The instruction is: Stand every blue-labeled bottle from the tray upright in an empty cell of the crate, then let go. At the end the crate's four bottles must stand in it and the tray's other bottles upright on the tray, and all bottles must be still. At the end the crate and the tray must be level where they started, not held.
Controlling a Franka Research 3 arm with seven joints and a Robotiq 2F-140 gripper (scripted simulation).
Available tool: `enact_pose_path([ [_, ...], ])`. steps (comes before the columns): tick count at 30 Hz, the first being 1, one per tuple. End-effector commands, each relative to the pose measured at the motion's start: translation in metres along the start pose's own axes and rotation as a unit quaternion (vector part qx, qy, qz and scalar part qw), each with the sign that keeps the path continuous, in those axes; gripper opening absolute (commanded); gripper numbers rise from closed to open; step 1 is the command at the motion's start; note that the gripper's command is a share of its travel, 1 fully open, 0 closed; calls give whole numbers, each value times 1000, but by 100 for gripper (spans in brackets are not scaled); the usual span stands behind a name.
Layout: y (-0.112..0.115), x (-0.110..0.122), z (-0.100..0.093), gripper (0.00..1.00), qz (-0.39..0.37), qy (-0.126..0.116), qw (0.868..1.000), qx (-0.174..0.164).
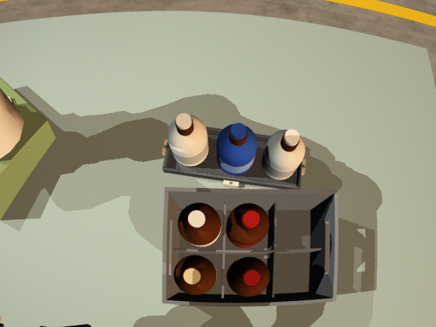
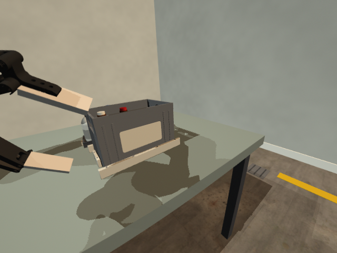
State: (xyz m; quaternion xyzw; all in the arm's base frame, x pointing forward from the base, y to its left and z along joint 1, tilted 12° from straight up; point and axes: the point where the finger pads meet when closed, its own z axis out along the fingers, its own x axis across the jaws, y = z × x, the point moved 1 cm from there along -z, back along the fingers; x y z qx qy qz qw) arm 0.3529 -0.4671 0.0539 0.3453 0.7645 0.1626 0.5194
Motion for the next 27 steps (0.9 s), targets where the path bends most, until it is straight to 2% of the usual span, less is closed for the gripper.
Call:
enact_pose_path([
  [1, 0, 0, 0, 100, 0, 0, 1000, 0],
  [4, 3, -6, -3, 100, 0, 0, 1000, 0],
  [9, 40, -70, -45, 100, 0, 0, 1000, 0],
  [27, 43, -75, -49, 100, 0, 0, 1000, 1],
])
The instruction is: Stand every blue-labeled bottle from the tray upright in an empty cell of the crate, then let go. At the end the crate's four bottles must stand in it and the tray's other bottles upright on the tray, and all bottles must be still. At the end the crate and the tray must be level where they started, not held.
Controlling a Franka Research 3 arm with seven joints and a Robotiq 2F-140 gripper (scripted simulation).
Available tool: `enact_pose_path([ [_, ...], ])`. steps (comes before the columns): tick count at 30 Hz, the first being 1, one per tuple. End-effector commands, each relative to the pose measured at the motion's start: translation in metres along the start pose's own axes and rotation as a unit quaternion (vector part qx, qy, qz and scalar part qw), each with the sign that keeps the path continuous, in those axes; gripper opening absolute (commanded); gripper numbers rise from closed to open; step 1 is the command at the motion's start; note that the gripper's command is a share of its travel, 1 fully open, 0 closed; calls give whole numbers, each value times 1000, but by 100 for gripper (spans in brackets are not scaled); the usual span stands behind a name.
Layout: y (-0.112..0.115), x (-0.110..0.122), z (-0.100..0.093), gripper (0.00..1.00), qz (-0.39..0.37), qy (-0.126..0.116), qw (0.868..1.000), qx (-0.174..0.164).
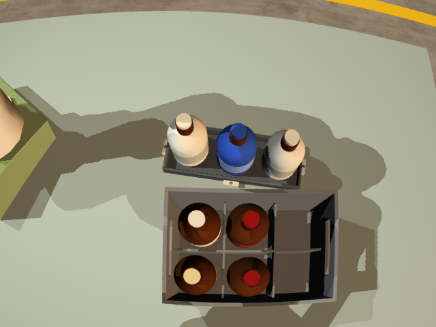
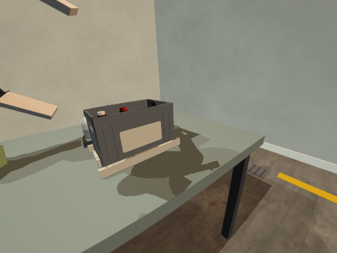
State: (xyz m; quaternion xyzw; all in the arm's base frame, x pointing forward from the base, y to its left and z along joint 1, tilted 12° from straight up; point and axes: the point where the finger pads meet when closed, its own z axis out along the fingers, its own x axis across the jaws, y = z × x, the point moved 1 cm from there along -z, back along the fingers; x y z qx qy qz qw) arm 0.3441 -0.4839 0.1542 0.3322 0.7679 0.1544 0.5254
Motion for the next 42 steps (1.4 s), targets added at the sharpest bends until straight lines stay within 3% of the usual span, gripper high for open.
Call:
enact_pose_path([
  [1, -2, 3, -2, 100, 16, 4, 1000, 3],
  [10, -2, 2, -2, 100, 16, 4, 1000, 2],
  [12, 6, -14, -11, 100, 16, 3, 1000, 1],
  [15, 30, -59, -39, 100, 16, 4, 1000, 2],
  [17, 35, -68, -45, 100, 16, 4, 1000, 2],
  [42, 39, -74, -49, 100, 16, 4, 1000, 3],
])
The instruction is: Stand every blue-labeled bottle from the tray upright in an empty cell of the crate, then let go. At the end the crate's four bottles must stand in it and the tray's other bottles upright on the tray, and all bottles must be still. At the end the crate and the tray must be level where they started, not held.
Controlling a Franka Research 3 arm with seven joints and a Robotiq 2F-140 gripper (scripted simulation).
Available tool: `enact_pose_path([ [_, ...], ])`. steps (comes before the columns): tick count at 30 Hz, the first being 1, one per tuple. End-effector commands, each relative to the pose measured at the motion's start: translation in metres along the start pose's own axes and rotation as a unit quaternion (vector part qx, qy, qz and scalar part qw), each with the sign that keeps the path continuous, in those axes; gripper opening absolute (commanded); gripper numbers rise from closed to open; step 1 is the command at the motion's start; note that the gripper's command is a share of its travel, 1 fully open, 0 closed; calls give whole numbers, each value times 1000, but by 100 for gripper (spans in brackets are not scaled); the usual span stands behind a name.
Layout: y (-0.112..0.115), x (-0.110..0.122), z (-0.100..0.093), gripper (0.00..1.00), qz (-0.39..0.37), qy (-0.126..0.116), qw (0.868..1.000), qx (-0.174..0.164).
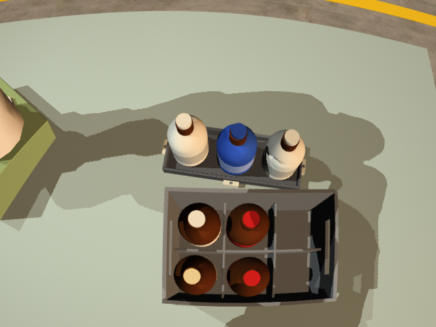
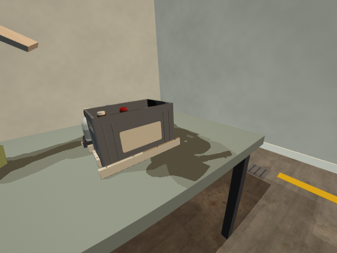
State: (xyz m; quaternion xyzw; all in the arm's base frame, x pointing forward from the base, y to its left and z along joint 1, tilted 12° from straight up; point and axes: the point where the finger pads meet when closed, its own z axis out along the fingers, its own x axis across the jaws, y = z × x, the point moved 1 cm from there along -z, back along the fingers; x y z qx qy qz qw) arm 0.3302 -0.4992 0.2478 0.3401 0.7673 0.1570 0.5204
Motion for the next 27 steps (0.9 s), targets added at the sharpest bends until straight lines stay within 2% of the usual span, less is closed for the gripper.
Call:
enact_pose_path([
  [1, 0, -1, -1, 100, 8, 1, 1000, -1],
  [4, 3, 1, 3, 100, 2, 9, 1000, -4],
  [5, 9, 6, 10, 100, -12, 27, 1000, -9],
  [6, 19, 14, 23, 100, -34, 57, 998, -19],
  [9, 19, 14, 23, 100, -34, 57, 998, -19],
  [10, 34, 26, 39, 100, -68, 99, 992, -32],
  [18, 34, 26, 39, 100, -68, 99, 992, -32],
  [19, 51, 41, 58, 100, -111, 151, 981, -48],
  [27, 51, 41, 58, 100, -111, 151, 981, -48],
])
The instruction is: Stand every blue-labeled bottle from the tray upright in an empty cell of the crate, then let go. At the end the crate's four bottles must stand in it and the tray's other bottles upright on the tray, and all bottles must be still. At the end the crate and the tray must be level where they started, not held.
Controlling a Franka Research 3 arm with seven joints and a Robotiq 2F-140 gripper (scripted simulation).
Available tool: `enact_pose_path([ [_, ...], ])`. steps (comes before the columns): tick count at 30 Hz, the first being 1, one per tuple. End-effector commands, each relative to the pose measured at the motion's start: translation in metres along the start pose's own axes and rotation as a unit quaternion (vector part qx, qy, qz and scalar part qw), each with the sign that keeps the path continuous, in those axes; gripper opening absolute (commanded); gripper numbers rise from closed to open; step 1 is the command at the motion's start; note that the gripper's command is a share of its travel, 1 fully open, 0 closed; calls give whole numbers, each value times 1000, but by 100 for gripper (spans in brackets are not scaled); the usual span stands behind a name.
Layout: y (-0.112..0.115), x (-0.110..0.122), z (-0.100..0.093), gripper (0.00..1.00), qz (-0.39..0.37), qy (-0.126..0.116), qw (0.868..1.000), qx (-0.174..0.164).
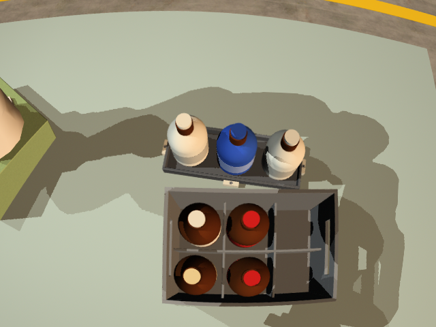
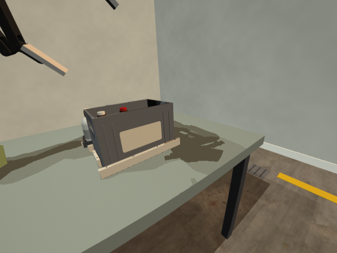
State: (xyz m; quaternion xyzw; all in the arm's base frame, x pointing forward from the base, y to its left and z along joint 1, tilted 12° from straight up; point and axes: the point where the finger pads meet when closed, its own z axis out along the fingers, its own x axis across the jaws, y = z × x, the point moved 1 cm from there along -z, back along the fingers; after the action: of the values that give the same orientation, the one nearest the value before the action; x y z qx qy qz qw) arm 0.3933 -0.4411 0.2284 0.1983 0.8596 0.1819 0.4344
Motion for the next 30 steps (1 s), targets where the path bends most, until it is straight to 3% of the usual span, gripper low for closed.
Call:
enact_pose_path([
  [1, -1, 2, 0, 100, 3, 6, 1000, 0],
  [11, -1, 2, 0, 100, 3, 6, 1000, 0],
  [12, 18, 9, 25, 100, -51, 67, 996, -16],
  [28, 18, 9, 25, 100, -51, 67, 996, -16],
  [29, 37, 17, 50, 100, -112, 130, 985, -32],
  [30, 37, 17, 50, 100, -112, 130, 985, -32],
])
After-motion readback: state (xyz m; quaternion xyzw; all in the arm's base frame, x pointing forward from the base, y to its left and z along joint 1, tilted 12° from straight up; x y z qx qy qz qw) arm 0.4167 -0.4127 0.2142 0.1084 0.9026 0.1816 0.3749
